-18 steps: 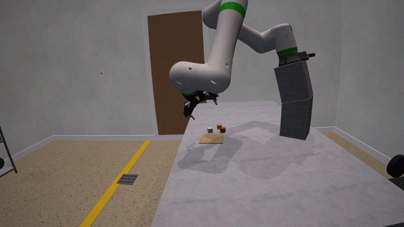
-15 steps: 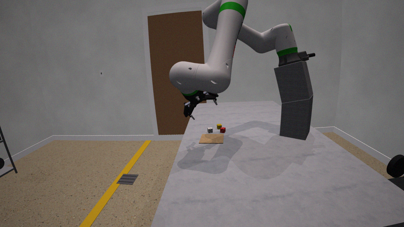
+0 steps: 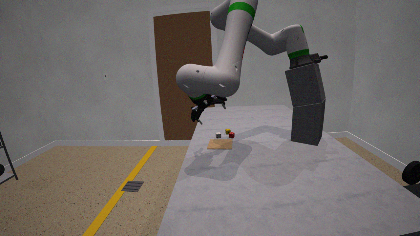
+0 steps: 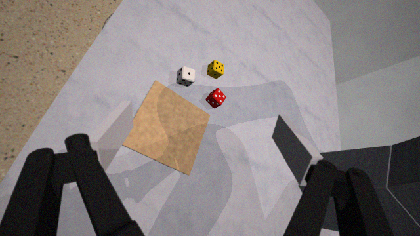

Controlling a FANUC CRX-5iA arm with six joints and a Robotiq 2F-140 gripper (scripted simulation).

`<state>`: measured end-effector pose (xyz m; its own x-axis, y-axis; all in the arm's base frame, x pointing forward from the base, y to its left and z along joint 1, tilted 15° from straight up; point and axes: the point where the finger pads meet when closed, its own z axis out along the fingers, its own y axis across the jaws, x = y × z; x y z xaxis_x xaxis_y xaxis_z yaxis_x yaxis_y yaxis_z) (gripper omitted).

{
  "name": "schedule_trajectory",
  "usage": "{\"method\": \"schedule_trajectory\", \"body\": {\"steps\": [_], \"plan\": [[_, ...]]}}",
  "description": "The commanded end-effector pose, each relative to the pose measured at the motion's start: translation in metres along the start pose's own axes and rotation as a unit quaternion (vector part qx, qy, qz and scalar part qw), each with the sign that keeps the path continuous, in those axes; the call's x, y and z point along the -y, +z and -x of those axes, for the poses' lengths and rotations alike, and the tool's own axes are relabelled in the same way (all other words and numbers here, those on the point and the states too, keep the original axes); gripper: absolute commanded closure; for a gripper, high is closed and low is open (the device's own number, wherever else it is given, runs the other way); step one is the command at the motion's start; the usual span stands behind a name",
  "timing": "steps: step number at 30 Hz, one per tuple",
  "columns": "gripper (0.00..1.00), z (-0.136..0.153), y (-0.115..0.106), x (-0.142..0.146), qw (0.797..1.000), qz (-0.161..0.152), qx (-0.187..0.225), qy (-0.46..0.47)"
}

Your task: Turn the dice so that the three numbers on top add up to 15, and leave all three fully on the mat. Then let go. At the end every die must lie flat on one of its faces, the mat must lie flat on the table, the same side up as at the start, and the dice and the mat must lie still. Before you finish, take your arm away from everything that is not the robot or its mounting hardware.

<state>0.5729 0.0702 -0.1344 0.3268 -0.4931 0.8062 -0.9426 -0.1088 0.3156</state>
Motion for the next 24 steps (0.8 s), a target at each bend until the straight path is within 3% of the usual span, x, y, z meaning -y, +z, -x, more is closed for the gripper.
{"method": "schedule_trajectory", "body": {"steps": [1,3,7,9,13,16,17,24], "plan": [[0.0,-0.001,0.002,0.001,1.0,-0.001,0.003,-0.002],[0.0,-0.005,0.015,0.003,1.0,-0.005,0.02,-0.013],[0.0,-0.023,0.071,0.008,0.993,-0.032,0.097,-0.064],[0.0,-0.026,0.081,0.008,0.991,-0.039,0.11,-0.072],[0.0,-0.039,0.121,0.002,0.977,-0.075,0.167,-0.105],[0.0,-0.039,0.124,0.002,0.976,-0.078,0.171,-0.107],[0.0,-0.046,0.145,-0.005,0.966,-0.103,0.201,-0.122],[0.0,-0.057,0.18,-0.023,0.943,-0.163,0.25,-0.146]]}}
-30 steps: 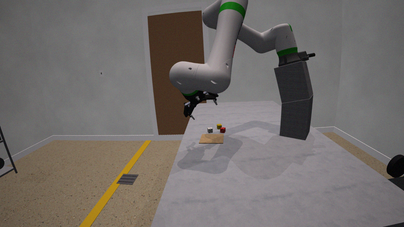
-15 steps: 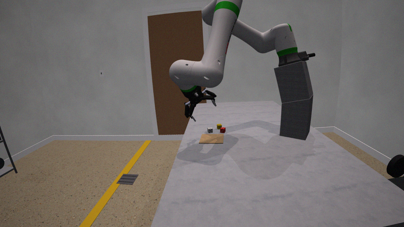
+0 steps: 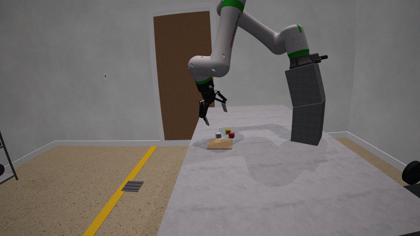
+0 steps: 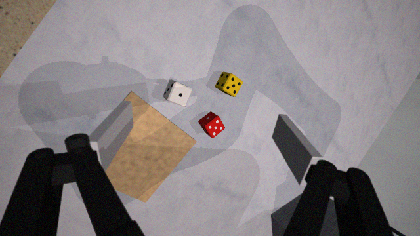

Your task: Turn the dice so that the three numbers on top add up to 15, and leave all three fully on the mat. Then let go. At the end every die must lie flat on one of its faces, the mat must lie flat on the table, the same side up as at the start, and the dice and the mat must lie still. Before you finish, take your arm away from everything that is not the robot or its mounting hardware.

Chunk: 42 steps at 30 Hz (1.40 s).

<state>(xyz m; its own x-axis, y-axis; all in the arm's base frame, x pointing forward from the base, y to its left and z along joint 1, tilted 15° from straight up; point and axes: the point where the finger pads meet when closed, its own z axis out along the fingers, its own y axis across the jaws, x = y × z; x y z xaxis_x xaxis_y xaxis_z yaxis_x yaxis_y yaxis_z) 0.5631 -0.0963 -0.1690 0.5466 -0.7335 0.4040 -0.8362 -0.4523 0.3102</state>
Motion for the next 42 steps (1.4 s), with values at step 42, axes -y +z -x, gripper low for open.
{"method": "schedule_trajectory", "body": {"steps": [42], "plan": [[0.0,-0.029,0.031,-0.089,0.972,-0.211,0.069,-0.072]]}}
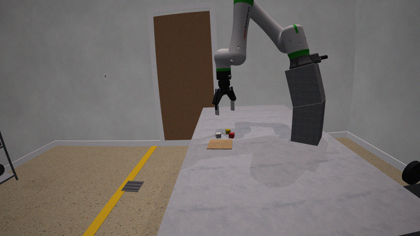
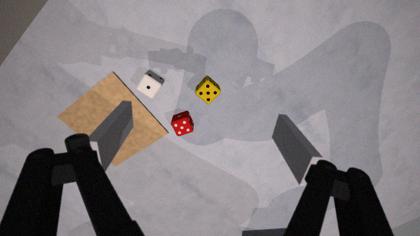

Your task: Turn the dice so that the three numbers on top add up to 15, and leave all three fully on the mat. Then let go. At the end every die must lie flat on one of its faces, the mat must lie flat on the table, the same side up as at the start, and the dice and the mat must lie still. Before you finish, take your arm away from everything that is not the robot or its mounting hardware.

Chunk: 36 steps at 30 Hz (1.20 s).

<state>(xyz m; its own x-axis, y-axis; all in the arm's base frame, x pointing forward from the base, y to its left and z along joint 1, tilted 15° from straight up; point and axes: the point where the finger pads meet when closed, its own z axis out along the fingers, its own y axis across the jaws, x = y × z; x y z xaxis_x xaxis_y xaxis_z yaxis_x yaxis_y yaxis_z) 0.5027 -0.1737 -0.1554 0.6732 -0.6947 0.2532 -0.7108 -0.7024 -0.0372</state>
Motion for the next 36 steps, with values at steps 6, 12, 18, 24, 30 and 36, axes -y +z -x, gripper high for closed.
{"method": "schedule_trajectory", "body": {"steps": [6,12,18,24,30,36], "plan": [[0.0,0.0,0.009,0.0,1.0,0.0,0.0,0.0],[0.0,-0.001,0.021,0.0,1.0,0.0,0.0,0.0],[0.0,-0.001,0.028,0.0,1.0,0.0,-0.001,0.0],[0.0,-0.001,0.039,0.0,1.0,0.0,0.0,0.0],[0.0,-0.001,0.053,0.0,1.0,0.0,0.0,0.0],[0.0,-0.001,0.063,0.0,1.0,0.0,0.0,0.0]]}}
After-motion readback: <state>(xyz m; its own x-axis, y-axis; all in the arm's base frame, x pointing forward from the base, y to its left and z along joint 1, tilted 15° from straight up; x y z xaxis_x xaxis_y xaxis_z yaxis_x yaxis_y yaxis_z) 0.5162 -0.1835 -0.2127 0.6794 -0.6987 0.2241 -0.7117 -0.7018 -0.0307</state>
